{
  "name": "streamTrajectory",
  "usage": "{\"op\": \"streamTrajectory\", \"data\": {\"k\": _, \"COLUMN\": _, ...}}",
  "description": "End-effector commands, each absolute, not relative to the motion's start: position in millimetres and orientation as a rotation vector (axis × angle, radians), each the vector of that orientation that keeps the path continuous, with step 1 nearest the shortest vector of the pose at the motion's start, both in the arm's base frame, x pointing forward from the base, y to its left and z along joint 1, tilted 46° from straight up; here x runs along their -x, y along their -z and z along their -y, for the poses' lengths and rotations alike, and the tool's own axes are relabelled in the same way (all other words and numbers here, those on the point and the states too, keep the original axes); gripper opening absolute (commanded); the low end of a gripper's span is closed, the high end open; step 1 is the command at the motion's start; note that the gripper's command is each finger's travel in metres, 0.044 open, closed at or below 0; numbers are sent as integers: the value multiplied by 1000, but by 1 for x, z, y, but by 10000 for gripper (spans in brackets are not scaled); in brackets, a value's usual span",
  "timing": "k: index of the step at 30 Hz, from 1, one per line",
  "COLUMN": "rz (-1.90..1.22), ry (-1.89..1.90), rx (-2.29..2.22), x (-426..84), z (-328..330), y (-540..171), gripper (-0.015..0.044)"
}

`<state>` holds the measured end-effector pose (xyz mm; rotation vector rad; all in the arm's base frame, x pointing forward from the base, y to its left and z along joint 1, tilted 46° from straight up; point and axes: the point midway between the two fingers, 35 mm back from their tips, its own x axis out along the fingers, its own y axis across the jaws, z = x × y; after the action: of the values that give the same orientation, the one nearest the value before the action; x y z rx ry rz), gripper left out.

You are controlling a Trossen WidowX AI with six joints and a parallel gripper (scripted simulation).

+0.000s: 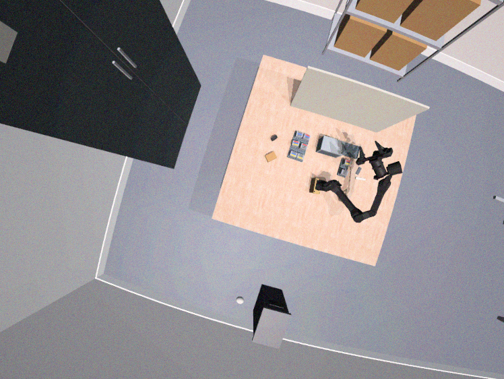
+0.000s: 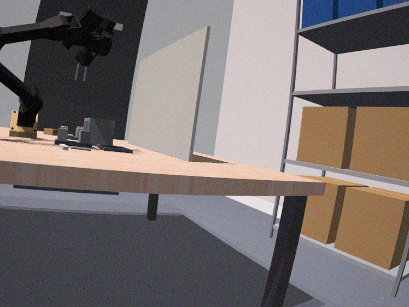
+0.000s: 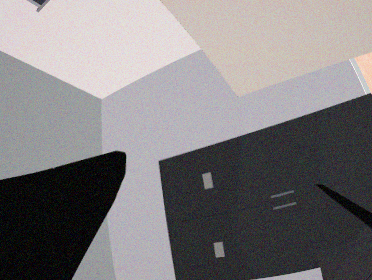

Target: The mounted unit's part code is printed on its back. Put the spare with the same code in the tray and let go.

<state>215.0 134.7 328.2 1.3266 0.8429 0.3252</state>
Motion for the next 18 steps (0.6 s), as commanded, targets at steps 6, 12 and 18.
{"op": "streamTrajectory", "data": {"k": 6, "rz": -843, "ry": -325, "rx": -1327, "x": -215, "z": -135, "y": -328, "gripper": 440}}
{"op": "streamTrajectory", "data": {"k": 12, "rz": -900, "ry": -69, "rx": -1152, "x": -258, "z": -126, "y": -295, "gripper": 440}}
{"op": "streamTrajectory", "data": {"k": 18, "rz": -1006, "ry": 218, "rx": -827, "x": -299, "z": -111, "y": -246, "gripper": 440}}
